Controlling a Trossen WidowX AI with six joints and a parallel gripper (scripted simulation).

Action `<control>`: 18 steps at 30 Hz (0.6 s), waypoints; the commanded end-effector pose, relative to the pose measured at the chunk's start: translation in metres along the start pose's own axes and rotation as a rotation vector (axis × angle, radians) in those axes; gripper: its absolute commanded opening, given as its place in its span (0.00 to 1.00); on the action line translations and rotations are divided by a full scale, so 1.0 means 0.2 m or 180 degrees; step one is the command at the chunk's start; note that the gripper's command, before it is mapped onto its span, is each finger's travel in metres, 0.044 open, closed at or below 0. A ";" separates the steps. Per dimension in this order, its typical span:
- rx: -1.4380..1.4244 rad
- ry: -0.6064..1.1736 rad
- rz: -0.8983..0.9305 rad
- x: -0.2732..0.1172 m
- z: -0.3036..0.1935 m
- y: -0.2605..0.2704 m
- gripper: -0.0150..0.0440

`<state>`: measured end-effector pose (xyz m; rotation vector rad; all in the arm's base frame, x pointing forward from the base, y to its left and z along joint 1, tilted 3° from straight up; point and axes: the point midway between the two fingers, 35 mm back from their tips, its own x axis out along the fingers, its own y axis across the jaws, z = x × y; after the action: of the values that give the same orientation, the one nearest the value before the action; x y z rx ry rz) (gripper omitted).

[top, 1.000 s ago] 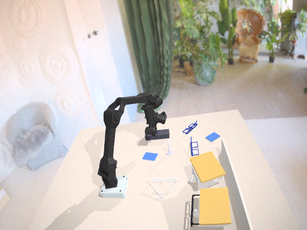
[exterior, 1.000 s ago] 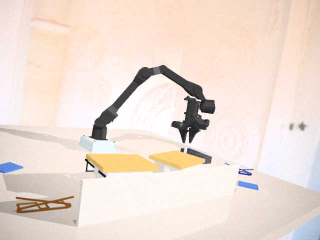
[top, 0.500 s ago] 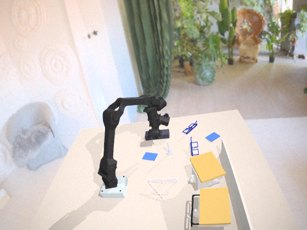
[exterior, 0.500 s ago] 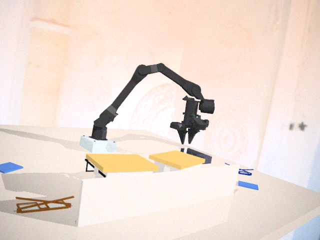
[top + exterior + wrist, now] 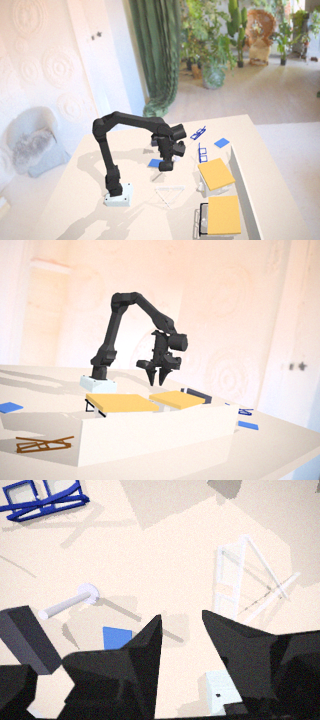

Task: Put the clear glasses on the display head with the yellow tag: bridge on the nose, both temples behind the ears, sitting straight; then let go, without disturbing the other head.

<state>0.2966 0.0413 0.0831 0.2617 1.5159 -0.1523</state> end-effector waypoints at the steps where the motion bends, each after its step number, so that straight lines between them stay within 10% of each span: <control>1: 0.0021 0.0074 -0.0083 0.03 -0.12 -0.31 0.59; 18: 0.0035 0.0109 -0.0102 0.05 -0.18 -0.42 0.46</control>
<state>0.2413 -0.0288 0.0650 0.2542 1.5590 -0.1831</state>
